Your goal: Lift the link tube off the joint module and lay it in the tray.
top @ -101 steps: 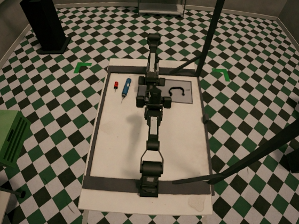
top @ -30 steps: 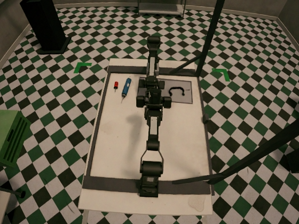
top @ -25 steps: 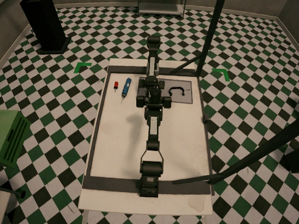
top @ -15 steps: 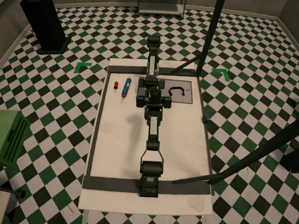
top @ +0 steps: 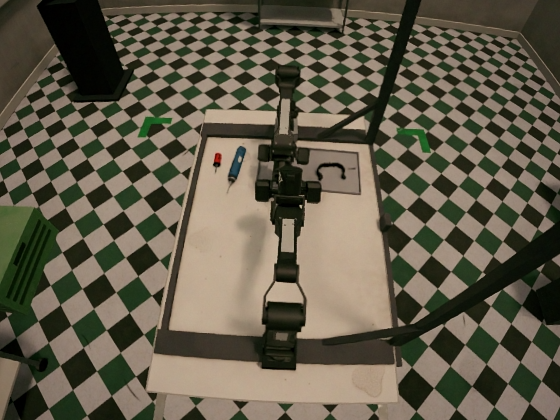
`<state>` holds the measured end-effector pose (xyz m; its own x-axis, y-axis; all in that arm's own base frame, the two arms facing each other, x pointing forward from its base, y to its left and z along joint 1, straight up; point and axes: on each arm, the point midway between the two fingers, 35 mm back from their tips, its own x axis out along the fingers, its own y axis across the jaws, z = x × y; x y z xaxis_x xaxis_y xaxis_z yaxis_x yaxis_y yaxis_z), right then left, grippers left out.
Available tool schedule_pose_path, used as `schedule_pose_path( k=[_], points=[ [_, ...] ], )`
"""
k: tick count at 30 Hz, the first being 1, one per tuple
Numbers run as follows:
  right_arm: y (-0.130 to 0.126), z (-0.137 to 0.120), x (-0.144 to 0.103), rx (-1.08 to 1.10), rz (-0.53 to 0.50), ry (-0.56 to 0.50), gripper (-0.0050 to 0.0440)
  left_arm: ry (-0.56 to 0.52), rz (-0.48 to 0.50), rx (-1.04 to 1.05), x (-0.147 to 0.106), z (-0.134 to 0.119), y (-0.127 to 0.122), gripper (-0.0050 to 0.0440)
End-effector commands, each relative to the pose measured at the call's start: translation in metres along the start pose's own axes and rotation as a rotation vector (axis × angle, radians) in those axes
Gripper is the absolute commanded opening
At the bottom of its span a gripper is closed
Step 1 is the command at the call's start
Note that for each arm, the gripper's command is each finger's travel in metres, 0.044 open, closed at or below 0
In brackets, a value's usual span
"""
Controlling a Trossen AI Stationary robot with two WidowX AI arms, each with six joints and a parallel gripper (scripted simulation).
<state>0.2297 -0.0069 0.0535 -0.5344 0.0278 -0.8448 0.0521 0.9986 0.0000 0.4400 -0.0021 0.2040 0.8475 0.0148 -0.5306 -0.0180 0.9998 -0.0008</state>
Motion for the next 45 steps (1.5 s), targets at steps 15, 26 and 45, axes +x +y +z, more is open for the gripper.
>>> schedule_pose_path(
  k=[15,26,45],
  points=[
    [-0.005,-0.031,-0.011,-0.005,0.0,-0.33,0.044,-0.027,-0.001,0.001,-0.005,0.01,0.0,0.044],
    [-0.005,-0.03,-0.014,-0.006,-0.001,-0.337,0.044,-0.027,-0.001,0.001,-0.005,0.01,0.0,0.044],
    [-0.013,-0.052,-0.014,0.017,0.001,-0.526,0.044,-0.027,-0.001,0.001,-0.005,0.01,0.0,0.044]
  ],
)
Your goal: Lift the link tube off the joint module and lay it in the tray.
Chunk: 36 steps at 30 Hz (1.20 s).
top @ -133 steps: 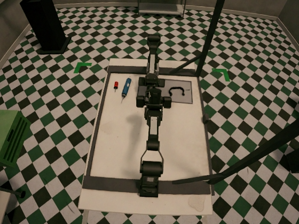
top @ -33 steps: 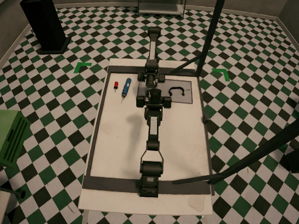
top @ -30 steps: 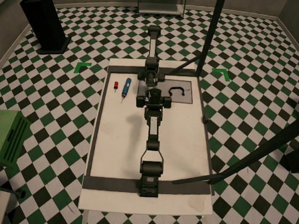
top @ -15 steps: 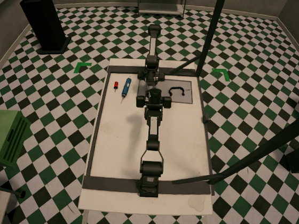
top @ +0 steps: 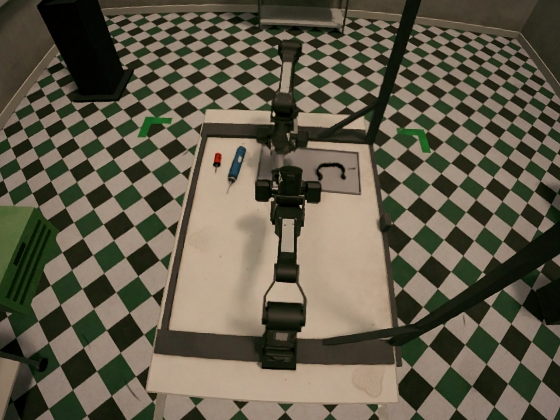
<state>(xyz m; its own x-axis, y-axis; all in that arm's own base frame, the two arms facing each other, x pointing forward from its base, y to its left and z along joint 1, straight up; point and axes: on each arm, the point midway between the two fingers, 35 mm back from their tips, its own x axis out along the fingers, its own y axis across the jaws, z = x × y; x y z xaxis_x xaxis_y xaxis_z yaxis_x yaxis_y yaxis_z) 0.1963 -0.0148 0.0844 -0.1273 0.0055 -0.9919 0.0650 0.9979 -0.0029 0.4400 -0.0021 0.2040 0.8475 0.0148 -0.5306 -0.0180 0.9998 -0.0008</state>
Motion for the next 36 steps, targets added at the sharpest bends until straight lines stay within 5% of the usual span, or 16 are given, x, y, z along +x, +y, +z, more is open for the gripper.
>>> schedule_pose_path(
  k=[1,25,36],
  points=[
    [-0.004,-0.005,-0.009,0.004,-0.001,-0.097,0.044,-0.027,-0.001,0.001,-0.005,0.01,0.0,0.044],
    [-0.011,-0.011,-0.013,0.024,-0.004,-0.137,0.044,-0.027,-0.001,0.001,-0.005,0.01,0.0,0.044],
    [-0.03,-0.03,-0.023,0.114,-0.009,-0.394,0.044,-0.027,-0.001,0.001,-0.005,0.01,0.0,0.044]
  ],
)
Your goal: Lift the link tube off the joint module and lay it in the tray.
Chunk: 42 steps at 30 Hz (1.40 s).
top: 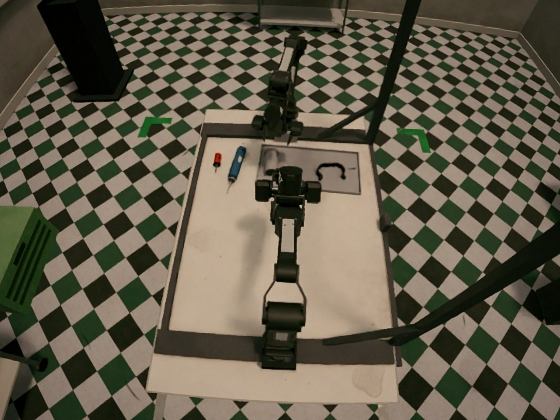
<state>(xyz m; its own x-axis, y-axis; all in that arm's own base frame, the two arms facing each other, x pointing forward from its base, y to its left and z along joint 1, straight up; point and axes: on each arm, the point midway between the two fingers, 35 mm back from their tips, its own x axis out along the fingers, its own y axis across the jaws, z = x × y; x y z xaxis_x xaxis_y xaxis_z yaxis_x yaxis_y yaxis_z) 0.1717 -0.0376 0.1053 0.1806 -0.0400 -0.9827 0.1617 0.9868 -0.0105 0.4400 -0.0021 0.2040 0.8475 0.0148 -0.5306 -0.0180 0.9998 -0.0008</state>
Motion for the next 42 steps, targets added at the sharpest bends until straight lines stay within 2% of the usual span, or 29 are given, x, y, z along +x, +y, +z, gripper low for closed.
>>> schedule_pose_path(
  k=[1,11,42],
  points=[
    [-0.0065,-0.0026,-0.0069,0.024,0.002,-0.098,0.044,-0.027,-0.001,0.001,-0.0052,0.0099,0.0003,0.044],
    [-0.0087,-0.0056,-0.008,0.057,-0.002,-0.178,0.044,-0.027,-0.001,0.001,-0.0052,0.0099,0.0003,0.044],
    [-0.009,-0.0035,-0.0099,0.054,-0.005,-0.178,0.044,-0.027,-0.001,0.001,-0.0052,0.0099,0.0003,0.044]
  ],
)
